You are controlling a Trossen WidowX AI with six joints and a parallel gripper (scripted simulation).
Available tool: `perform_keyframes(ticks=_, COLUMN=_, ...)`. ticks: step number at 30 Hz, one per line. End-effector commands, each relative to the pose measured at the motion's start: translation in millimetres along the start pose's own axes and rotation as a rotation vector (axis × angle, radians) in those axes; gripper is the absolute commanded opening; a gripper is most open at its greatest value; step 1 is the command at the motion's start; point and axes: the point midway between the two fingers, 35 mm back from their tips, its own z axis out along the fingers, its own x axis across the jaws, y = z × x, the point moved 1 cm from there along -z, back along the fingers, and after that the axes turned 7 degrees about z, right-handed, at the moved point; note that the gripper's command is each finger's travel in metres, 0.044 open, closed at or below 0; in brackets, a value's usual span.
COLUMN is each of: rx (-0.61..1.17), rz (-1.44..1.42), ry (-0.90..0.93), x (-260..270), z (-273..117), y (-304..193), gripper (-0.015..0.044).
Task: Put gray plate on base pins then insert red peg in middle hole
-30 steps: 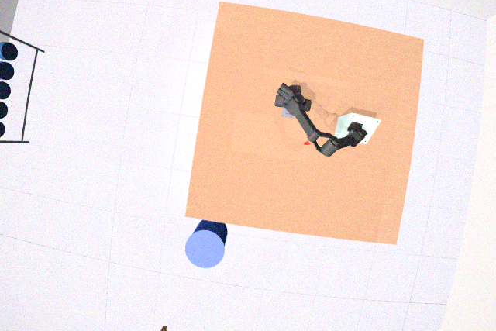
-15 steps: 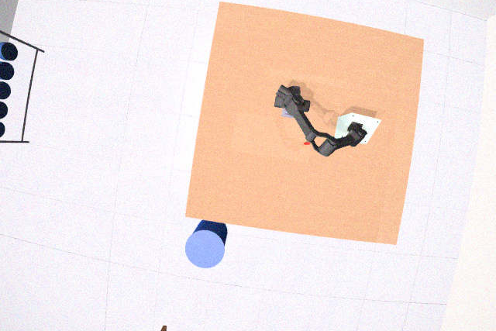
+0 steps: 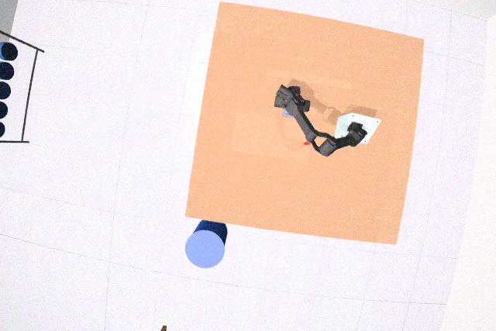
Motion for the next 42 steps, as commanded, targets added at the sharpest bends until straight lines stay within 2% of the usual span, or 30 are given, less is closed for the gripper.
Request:
perform_keyframes(ticks=1, rx=0.0, rz=-0.002, ry=0.001, x=0, z=-1, y=0, gripper=0.0289)
perform_keyframes(ticks=7, rx=0.0, rz=-0.002, ry=0.001, x=0, z=-1, y=0, gripper=0.044)
perform_keyframes(ticks=13, rx=-0.002, rz=0.002, ry=0.01, x=3, z=-13, y=1, gripper=0.044)
perform_keyframes(ticks=19, rx=-0.005, rz=0.009, ry=0.01, x=5, z=-90, y=3, gripper=0.044)
perform_keyframes(ticks=22, rx=-0.002, rz=0.008, ry=0.001, x=2, z=-116, y=3, gripper=0.044)
perform_keyframes(ticks=27, rx=-0.002, rz=0.004, ry=0.0, x=0, z=-119, y=0, gripper=0.044)
perform_keyframes(ticks=33, rx=-0.006, rz=-0.14, ry=-0.002, x=-30, z=-128, y=-67, gripper=0.044)
perform_keyframes(ticks=42, rx=0.0, rz=-0.388, ry=-0.004, x=-108, z=-125, y=-153, gripper=0.044)
